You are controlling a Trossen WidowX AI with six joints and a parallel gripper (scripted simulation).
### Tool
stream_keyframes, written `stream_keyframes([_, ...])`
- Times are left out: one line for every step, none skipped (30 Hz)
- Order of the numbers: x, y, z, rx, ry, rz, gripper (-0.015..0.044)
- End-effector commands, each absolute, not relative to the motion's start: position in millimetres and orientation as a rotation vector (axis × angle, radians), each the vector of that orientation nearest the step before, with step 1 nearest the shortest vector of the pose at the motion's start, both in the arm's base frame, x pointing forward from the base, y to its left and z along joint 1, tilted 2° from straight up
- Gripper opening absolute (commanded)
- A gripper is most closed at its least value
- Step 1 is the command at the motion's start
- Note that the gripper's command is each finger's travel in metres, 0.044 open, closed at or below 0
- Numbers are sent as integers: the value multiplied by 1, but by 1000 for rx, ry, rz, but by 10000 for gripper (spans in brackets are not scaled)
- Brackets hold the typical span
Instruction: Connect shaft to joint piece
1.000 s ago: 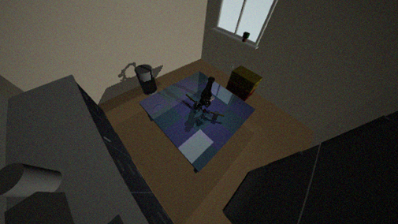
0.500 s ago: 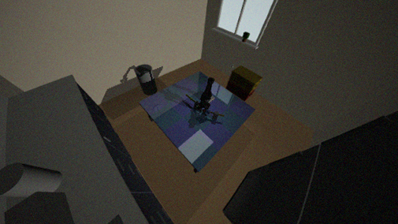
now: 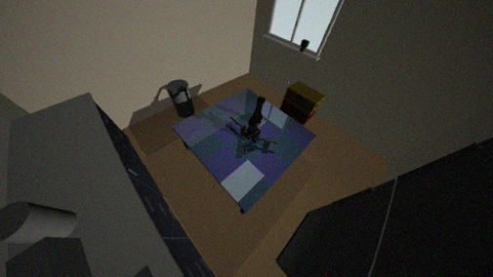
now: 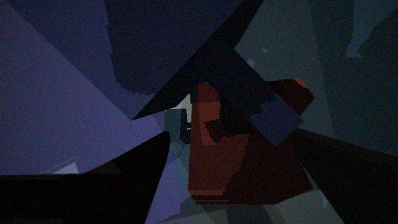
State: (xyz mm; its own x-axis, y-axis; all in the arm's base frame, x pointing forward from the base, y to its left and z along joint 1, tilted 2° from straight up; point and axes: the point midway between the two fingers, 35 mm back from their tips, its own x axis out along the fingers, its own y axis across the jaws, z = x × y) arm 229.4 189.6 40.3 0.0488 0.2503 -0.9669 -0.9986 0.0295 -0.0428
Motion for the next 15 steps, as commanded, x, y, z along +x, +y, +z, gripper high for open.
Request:
stream_keyframes([228,190,32,-1022,1010,1269,440])
stream_keyframes([228,191,30,-1022,1010,1269,440])
stream_keyframes([228,191,29,-1022,1010,1269,440])
stream_keyframes([228,191,28,-1022,1010,1269,440])
stream_keyframes([228,191,28,-1022,1010,1269,440])
stream_keyframes([228,191,28,-1022,1010,1269,414])
stream_keyframes([228,191,28,-1022,1010,1269,387])
stream_keyframes([228,191,28,-1022,1010,1269,361])
stream_keyframes([228,191,28,-1022,1010,1269,335])
stream_keyframes([228,191,28,-1022,1010,1269,309])
stream_keyframes([228,191,28,-1022,1010,1269,282])
stream_keyframes([228,191,28,-1022,1010,1269,256])
stream_keyframes([228,191,28,-1022,1010,1269,230])
stream_keyframes([228,191,28,-1022,1010,1269,204])
stream_keyframes([228,191,28,-1022,1010,1269,182])
